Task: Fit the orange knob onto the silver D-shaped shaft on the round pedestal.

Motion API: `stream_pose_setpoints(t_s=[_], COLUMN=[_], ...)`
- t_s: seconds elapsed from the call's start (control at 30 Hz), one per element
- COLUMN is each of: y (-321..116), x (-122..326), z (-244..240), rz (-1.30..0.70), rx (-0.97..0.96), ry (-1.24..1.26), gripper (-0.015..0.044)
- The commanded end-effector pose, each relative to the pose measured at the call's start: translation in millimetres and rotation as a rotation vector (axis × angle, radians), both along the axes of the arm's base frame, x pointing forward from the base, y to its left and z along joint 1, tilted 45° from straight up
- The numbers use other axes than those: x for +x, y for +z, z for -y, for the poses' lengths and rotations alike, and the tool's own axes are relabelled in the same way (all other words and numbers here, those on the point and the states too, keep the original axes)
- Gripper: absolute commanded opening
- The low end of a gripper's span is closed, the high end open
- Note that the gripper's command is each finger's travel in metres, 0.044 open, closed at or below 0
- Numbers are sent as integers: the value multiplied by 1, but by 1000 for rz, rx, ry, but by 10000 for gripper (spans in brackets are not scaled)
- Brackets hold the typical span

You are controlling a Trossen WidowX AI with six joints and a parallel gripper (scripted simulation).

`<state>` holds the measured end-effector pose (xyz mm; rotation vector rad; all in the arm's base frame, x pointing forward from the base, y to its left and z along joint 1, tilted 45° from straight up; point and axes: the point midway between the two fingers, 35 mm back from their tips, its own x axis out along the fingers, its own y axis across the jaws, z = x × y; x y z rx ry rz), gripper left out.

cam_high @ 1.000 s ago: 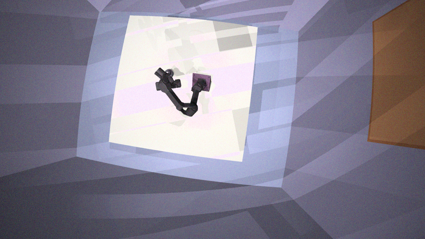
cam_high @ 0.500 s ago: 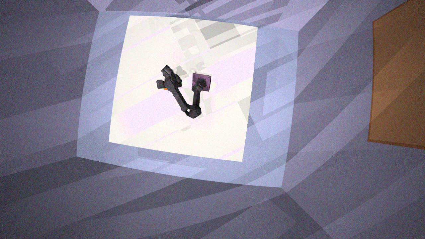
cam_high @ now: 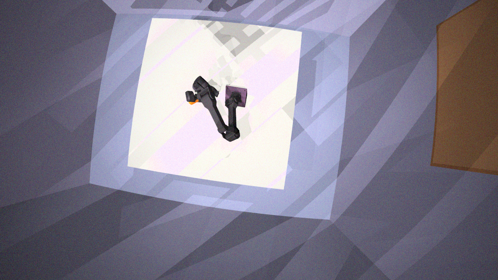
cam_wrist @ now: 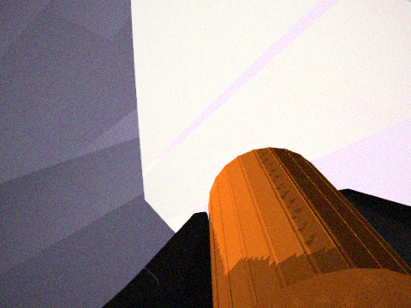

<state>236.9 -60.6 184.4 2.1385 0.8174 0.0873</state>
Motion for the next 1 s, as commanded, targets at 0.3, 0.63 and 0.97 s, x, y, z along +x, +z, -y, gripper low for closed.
stream_pose_setpoints(t_s=[0.3,0.63,0.97], y=[3,0,-1], x=[-1,-1,-3], z=[3,3,4], rz=[48,82,65], rx=[22,38,33], ry=[-41,-79,-67], gripper=[0,0,0])
